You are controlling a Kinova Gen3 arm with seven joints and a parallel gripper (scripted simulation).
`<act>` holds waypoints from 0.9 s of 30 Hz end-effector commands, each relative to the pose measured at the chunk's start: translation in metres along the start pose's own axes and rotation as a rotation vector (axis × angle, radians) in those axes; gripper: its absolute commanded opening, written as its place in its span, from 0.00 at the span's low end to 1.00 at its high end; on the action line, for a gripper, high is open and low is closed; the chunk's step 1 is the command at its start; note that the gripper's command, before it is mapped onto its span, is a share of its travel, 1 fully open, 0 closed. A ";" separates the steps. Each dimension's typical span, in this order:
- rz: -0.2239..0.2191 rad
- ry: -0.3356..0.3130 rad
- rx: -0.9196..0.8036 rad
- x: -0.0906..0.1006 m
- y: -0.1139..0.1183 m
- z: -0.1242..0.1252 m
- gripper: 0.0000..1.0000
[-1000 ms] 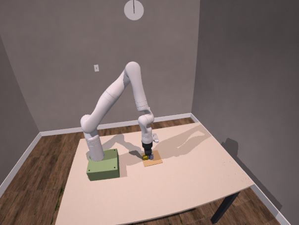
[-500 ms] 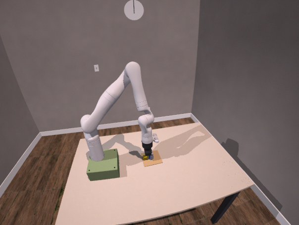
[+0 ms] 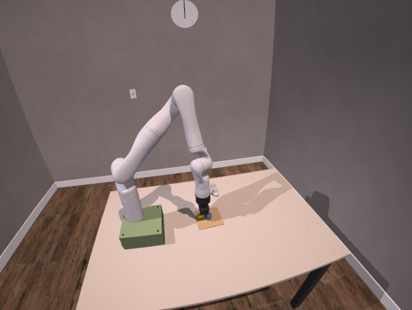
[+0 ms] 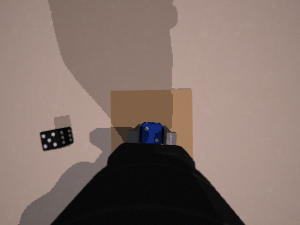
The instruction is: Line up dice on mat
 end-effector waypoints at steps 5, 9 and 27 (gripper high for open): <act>0.000 0.001 0.000 0.001 0.000 0.000 0.57; 0.000 0.001 0.000 0.001 0.000 0.000 0.63; 0.000 0.001 0.000 0.001 0.000 0.000 0.87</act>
Point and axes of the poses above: the point where the finger pads meet when closed, its own x axis back along the fingers, its own y axis across the jaws, z = x × y, the point moved 8 cm from there along x, back along the fingers, and after that the axes turned 4 degrees about -x, right-handed, at the moved point
